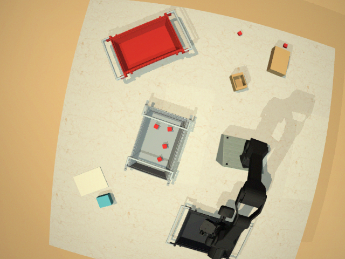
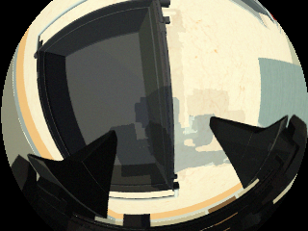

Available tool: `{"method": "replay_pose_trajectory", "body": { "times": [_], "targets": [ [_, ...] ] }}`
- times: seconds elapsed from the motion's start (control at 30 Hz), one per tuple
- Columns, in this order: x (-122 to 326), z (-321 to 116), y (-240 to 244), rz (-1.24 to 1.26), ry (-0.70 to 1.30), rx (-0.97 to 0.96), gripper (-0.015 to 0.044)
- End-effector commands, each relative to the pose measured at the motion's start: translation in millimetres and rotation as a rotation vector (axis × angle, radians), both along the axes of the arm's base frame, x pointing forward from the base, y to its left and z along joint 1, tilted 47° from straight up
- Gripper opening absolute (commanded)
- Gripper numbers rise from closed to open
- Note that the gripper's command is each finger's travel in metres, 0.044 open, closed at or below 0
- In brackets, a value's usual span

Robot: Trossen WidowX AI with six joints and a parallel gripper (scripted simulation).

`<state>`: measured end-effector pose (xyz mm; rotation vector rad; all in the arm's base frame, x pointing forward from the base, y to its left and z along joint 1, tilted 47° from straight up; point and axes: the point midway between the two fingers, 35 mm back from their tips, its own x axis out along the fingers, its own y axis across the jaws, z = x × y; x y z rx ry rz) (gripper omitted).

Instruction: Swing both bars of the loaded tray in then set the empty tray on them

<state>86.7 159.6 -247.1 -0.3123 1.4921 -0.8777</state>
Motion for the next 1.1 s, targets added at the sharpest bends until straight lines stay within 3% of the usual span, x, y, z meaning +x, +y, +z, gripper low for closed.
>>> {"method": "replay_pose_trajectory", "body": {
  "times": [0.0,0.23,1.07],
  "targets": [
    [-6,-17,-24,0.001,0.008,-0.024,0.0440],
    [-12,-38,-47,0.001,0.008,-0.024,0.0440],
    [-13,-39,-48,0.001,0.008,-0.024,0.0440]
  ]
}}
